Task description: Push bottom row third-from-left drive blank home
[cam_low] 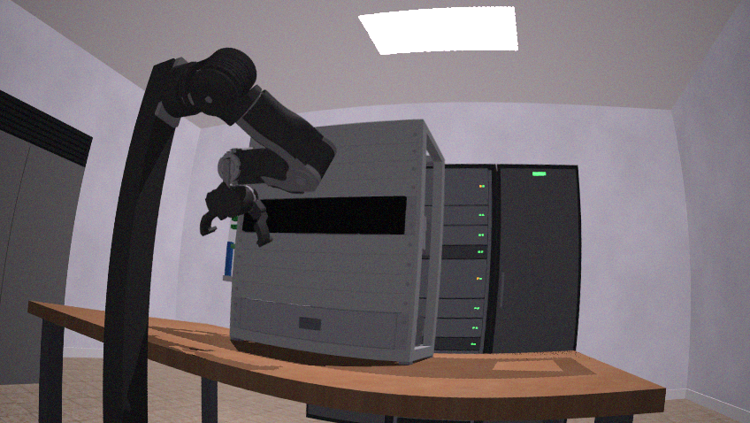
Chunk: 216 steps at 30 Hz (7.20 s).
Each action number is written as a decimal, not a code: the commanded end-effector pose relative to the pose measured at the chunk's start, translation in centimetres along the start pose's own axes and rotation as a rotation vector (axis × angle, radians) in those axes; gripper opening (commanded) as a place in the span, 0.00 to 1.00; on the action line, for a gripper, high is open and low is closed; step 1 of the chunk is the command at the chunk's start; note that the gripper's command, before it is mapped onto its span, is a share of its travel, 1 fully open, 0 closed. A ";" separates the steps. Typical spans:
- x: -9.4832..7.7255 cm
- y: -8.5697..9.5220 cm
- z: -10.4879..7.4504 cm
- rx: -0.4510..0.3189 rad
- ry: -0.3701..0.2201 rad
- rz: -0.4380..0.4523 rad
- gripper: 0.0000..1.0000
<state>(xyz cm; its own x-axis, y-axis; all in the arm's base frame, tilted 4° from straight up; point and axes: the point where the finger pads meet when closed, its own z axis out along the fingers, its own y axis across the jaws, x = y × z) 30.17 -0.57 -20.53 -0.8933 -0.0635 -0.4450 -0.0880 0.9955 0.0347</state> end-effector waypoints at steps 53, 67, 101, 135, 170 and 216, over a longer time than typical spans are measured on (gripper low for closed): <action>-1.8 -1.3 -3.8 -0.800 -0.195 1.046 1.00; -2.7 -8.9 -6.4 -0.846 -0.523 1.294 1.00; -1.9 -17.1 -12.0 -0.800 -0.979 1.342 1.00; -1.9 -17.3 -12.2 -0.798 -0.991 1.339 1.00; -6.7 -18.8 -11.7 -0.794 -0.994 1.340 1.00; -14.7 -21.0 -11.1 -0.796 -0.995 1.338 1.00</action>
<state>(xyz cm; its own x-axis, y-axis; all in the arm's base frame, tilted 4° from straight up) 40.21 -21.46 -4.91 0.0034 0.9984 -0.0567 -0.0517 0.0568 0.9970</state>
